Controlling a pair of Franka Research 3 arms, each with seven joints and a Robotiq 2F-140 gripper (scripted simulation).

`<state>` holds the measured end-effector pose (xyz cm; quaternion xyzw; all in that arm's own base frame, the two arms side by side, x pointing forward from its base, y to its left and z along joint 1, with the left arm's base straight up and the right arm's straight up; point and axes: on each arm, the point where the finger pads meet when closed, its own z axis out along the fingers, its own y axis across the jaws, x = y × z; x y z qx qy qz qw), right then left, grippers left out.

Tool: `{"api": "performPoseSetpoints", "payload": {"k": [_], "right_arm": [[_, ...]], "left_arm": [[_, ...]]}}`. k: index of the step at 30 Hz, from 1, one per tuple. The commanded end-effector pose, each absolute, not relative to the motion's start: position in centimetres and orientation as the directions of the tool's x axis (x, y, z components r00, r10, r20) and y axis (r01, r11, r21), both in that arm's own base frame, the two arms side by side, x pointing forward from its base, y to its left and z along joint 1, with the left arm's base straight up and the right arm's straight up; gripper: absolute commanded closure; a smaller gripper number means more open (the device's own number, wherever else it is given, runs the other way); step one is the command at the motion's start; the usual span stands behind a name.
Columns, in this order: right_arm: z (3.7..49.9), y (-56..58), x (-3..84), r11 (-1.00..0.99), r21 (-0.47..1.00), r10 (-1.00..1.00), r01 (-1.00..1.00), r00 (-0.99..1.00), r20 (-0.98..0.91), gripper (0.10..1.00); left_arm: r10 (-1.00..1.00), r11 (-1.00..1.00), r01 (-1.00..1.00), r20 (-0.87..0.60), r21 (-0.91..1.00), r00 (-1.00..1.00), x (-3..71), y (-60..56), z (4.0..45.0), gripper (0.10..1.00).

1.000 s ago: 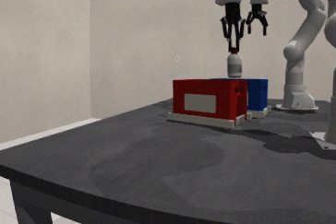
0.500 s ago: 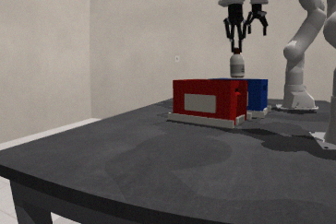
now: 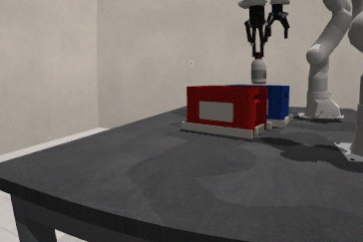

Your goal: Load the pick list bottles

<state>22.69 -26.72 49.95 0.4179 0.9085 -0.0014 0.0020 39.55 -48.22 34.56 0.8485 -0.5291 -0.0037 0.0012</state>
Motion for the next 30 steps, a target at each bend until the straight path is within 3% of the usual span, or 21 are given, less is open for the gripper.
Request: {"api": "performPoseSetpoints", "payload": {"k": [1,30], "right_arm": [[49.9,-26.6,22.6,0.648,-0.001,0.762,0.762,-0.648,-0.001,0.098],[49.9,-26.6,22.6,0.648,-0.001,0.762,0.762,-0.648,-0.001,0.098]], "left_arm": [[-0.888,-0.459,-0.888,0.0,0.0,0.459,39.5,-48.5,35.0,0.999],[-0.888,-0.459,-0.888,0.0,0.0,0.459,38.9,-51.1,35.0,0.999]]}}
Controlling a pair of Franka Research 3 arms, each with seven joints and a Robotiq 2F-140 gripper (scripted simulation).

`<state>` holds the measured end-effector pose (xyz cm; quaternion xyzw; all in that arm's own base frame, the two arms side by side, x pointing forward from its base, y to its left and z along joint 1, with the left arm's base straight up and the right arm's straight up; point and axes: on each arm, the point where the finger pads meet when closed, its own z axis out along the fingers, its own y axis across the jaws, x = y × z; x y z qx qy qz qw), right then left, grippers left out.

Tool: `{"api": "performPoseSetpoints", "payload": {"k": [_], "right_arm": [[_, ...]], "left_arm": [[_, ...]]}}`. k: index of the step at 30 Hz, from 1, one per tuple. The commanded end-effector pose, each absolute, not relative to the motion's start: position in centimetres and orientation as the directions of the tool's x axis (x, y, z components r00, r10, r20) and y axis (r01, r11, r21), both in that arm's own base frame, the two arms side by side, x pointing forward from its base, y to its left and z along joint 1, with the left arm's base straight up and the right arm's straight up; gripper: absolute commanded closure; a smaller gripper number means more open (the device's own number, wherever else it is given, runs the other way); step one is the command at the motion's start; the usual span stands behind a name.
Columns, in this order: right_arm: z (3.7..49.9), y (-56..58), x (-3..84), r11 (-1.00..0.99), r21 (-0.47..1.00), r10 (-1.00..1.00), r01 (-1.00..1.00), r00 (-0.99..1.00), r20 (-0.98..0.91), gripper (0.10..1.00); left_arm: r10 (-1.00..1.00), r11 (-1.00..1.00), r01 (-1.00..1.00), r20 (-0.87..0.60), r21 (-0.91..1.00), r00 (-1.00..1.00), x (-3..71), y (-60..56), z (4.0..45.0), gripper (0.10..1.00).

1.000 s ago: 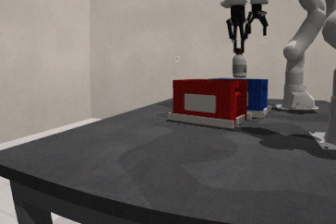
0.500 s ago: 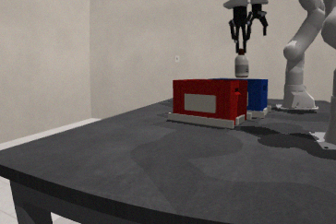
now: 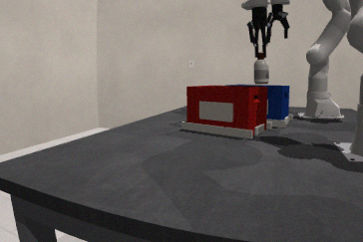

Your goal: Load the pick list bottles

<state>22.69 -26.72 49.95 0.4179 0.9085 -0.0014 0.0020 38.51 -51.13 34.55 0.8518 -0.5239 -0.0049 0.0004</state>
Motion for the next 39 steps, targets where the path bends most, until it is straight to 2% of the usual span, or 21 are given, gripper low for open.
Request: {"api": "performPoseSetpoints", "payload": {"k": [1,39], "right_arm": [[49.91,-26.61,22.65,0.648,-0.001,0.762,0.762,-0.648,-0.001,0.098],[49.91,-26.61,22.65,0.648,-0.001,0.762,0.762,-0.648,-0.001,0.098]], "left_arm": [[-0.888,-0.459,-0.888,0.0,0.0,0.459,38.88,-51.06,35.04,0.999],[-0.888,-0.459,-0.888,0.0,0.0,0.459,39.24,-50.96,35.04,0.999]]}}
